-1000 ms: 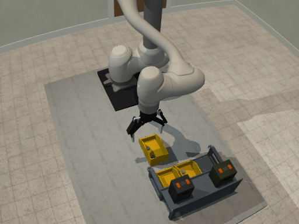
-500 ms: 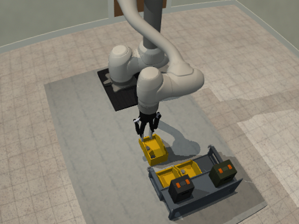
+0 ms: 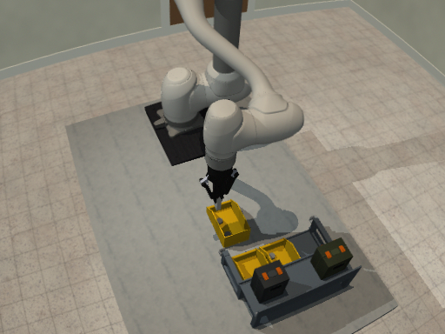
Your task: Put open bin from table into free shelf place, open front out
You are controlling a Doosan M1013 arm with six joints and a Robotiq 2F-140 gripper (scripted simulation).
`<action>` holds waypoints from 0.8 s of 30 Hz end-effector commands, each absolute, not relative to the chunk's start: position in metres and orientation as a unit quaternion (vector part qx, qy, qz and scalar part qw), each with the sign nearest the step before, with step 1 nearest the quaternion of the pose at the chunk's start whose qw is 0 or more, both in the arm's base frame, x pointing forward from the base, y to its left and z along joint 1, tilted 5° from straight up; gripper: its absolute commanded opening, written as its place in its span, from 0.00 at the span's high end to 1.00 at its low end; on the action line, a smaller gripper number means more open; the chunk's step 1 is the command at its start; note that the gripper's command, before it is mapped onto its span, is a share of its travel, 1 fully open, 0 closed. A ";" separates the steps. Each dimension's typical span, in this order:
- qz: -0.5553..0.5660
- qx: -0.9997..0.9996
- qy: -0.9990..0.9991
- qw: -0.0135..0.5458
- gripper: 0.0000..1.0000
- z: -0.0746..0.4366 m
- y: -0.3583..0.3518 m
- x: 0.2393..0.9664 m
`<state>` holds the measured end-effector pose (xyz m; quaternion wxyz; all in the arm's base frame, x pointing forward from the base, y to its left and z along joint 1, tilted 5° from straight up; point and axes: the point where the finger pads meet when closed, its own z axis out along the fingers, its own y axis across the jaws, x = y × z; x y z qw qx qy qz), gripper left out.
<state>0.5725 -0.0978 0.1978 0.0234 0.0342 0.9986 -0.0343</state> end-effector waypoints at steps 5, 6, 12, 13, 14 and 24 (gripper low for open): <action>-0.034 0.034 0.999 0.023 1.00 0.198 -0.098 0.572; -0.034 0.034 0.999 0.023 1.00 0.198 -0.098 0.572; -0.034 0.034 0.999 0.023 1.00 0.198 -0.098 0.572; -0.034 0.034 0.999 0.023 1.00 0.198 -0.098 0.572; -0.034 0.034 0.999 0.023 1.00 0.198 -0.098 0.572; -0.034 0.034 0.999 0.023 0.85 0.198 -0.098 0.572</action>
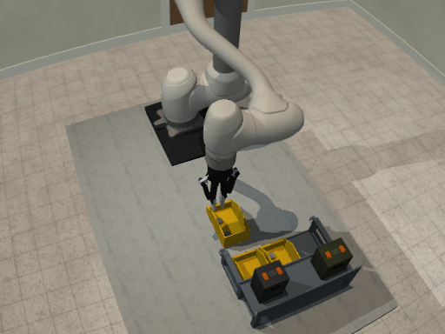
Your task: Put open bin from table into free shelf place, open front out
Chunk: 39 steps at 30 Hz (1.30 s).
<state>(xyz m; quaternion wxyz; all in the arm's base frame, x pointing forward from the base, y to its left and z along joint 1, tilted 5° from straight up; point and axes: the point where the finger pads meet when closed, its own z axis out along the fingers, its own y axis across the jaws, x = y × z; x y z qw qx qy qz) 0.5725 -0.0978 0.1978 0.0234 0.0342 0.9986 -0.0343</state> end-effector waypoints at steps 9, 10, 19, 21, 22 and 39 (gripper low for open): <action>-0.034 0.034 0.999 0.023 0.85 0.198 -0.098 0.572; -0.034 0.034 0.999 0.023 0.85 0.198 -0.098 0.572; -0.034 0.034 0.999 0.023 0.85 0.198 -0.098 0.572; -0.034 0.034 0.999 0.023 0.85 0.198 -0.098 0.572; -0.034 0.034 0.999 0.023 0.85 0.198 -0.098 0.572; -0.034 0.035 0.999 0.023 0.85 0.194 -0.098 0.573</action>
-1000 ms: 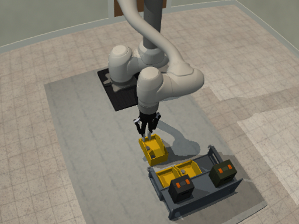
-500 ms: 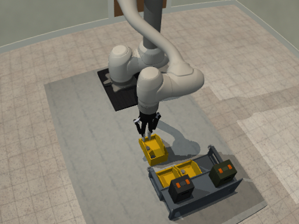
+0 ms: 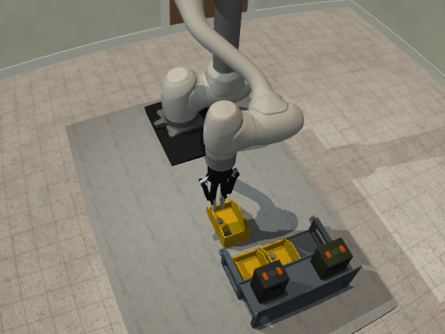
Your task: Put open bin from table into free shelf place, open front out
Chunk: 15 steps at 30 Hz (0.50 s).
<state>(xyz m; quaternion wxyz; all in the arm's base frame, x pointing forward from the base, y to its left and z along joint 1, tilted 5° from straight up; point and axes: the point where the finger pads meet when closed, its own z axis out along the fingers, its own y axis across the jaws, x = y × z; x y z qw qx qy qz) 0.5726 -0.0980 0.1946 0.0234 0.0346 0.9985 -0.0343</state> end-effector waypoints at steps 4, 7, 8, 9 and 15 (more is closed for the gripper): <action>-0.034 0.035 0.999 0.023 0.85 0.192 -0.098 0.573; -0.034 0.035 0.999 0.023 0.85 0.188 -0.098 0.573; -0.034 0.035 0.999 0.023 0.85 0.187 -0.099 0.573; -0.034 0.035 0.999 0.023 0.85 0.185 -0.099 0.573; -0.034 0.035 0.999 0.023 0.85 0.174 -0.099 0.574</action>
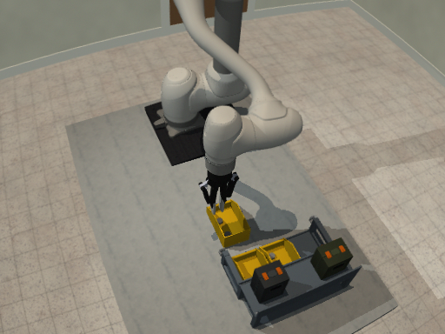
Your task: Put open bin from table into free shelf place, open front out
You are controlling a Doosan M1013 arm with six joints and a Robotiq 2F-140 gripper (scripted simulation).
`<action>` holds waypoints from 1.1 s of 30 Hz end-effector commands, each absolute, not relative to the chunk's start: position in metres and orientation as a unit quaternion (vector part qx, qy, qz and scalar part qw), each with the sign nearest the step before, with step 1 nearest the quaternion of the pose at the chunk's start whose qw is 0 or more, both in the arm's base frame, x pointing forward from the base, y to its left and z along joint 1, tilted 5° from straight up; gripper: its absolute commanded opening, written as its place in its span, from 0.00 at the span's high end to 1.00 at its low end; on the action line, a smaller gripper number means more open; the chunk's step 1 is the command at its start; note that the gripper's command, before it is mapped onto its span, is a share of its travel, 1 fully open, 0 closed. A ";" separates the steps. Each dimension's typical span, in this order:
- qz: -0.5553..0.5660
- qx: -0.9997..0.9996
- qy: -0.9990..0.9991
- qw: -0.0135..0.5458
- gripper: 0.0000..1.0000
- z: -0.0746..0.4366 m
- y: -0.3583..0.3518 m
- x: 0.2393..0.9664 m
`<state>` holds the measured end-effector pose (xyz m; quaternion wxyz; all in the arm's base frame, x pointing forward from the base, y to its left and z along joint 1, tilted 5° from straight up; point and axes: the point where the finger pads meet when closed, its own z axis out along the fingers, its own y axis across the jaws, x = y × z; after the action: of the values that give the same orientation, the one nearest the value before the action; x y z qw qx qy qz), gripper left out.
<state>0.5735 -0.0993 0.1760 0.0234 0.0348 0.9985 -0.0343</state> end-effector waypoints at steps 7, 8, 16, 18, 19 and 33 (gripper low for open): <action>-0.034 0.035 0.999 0.023 0.85 0.163 -0.100 0.574; -0.034 0.035 0.999 0.023 0.85 0.161 -0.100 0.574; -0.034 0.035 0.999 0.023 0.85 0.145 -0.101 0.575; -0.034 0.035 0.999 0.023 0.85 0.142 -0.102 0.575; -0.034 0.035 0.999 0.023 0.85 0.140 -0.102 0.575; -0.034 0.035 0.999 0.023 0.85 0.130 -0.102 0.576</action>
<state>0.5755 -0.1024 0.1304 0.0234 0.0348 0.9985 -0.0343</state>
